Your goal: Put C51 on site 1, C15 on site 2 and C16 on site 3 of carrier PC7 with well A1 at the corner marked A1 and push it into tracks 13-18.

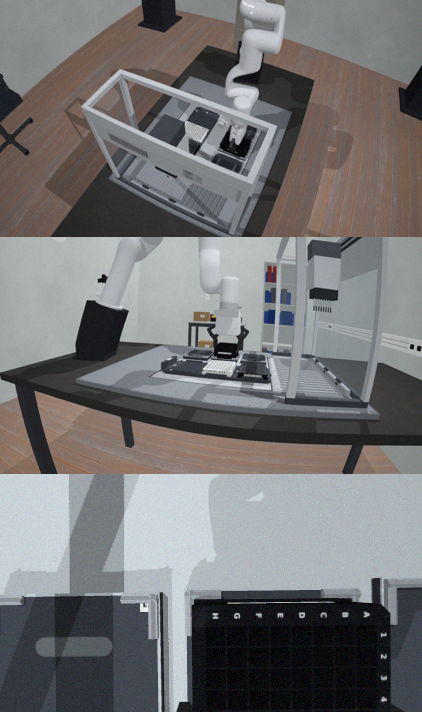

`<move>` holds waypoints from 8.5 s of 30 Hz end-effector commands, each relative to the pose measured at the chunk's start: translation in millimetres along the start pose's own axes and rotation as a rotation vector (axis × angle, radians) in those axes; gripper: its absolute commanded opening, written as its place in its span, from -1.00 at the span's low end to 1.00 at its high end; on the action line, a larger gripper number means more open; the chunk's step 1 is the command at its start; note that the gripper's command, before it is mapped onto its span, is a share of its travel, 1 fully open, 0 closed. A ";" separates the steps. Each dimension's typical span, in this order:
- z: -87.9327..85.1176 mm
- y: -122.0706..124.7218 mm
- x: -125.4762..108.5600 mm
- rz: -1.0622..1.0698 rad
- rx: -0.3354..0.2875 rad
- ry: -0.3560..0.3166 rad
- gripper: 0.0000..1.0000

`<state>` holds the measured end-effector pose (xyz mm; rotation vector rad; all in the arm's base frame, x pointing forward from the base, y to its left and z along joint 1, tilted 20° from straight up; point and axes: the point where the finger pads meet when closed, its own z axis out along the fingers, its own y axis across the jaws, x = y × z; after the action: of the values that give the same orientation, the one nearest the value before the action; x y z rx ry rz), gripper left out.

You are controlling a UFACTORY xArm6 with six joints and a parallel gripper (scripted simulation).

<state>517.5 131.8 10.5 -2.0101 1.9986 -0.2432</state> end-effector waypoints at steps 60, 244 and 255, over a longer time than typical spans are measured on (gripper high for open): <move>-1.4 -1.6 -0.4 0.000 0.004 -0.001 -1.00; -128.2 91.0 217.2 0.001 0.003 0.001 -1.00; -128.2 91.0 217.2 0.001 0.003 0.001 -1.00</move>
<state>393.3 -94.5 81.6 -2.0085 2.0001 -0.2426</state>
